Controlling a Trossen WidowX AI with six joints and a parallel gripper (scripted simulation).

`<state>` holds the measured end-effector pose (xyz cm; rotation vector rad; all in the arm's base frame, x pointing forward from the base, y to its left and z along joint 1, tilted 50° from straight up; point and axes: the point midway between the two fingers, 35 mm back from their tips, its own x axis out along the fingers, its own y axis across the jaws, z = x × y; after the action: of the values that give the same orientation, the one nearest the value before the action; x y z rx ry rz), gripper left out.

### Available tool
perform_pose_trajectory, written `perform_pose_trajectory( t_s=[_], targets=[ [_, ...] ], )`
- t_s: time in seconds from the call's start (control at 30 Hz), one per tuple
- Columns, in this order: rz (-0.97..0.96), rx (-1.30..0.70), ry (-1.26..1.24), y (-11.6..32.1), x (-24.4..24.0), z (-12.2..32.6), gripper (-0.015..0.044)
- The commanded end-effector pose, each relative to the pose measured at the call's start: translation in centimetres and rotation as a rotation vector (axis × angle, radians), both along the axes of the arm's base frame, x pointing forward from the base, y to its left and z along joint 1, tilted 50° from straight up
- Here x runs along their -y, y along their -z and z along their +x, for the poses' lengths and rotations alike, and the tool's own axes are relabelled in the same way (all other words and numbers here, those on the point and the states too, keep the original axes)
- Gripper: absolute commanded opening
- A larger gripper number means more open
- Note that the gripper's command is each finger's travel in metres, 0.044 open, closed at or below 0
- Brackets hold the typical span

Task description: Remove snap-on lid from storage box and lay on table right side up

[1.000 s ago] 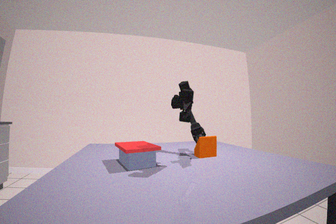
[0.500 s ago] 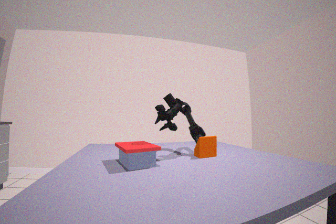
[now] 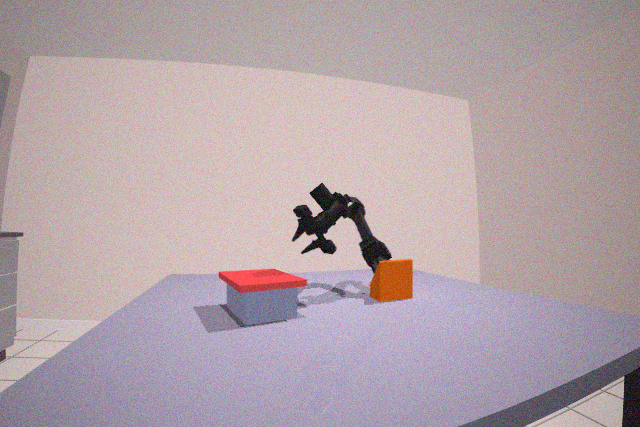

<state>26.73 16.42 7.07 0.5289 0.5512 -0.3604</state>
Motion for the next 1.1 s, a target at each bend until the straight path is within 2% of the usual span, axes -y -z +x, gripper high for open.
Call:
perform_pose_trajectory(
  t_s=[0.0,1.07],
  targets=[
    [-0.011,-0.007,0.004,2.4,3.0,0.3,0.0235],
    [-0.010,-0.009,0.005,5.0,4.0,3.6,0.0235]
  ],
)
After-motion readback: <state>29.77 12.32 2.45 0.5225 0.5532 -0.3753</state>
